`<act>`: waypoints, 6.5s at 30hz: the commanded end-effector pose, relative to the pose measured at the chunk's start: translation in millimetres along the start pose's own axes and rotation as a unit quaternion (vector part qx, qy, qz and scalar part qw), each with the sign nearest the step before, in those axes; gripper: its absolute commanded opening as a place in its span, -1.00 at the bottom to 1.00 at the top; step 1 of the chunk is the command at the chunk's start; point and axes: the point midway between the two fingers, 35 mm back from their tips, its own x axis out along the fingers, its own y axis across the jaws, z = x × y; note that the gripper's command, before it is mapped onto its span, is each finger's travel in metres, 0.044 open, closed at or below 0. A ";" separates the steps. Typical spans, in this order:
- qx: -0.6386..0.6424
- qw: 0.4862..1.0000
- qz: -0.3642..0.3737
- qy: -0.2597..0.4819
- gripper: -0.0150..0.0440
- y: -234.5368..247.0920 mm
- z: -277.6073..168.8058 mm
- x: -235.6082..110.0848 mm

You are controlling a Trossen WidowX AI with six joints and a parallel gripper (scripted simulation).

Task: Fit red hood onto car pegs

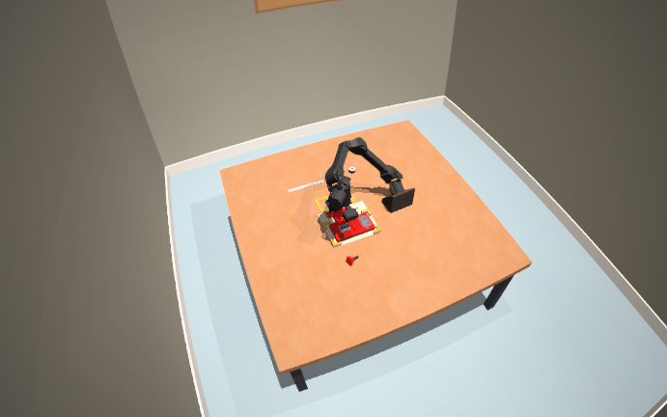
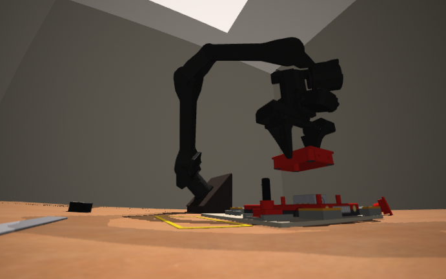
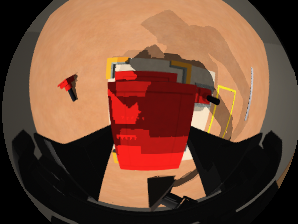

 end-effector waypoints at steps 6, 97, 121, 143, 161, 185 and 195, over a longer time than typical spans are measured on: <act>0.006 1.000 0.004 -0.002 -0.49 1.9 3.3 18.1; 0.007 1.000 0.004 -0.003 -0.49 5.2 3.0 56.5; 0.007 1.000 0.004 -0.003 -0.49 5.2 3.2 57.9; 0.007 1.000 0.003 -0.003 -0.49 4.8 3.1 65.9; 0.006 1.000 0.003 -0.002 -0.49 4.4 2.9 72.3; 0.008 1.000 0.003 -0.004 0.40 4.9 4.5 71.2; 0.008 1.000 0.003 -0.004 1.00 4.9 4.5 71.2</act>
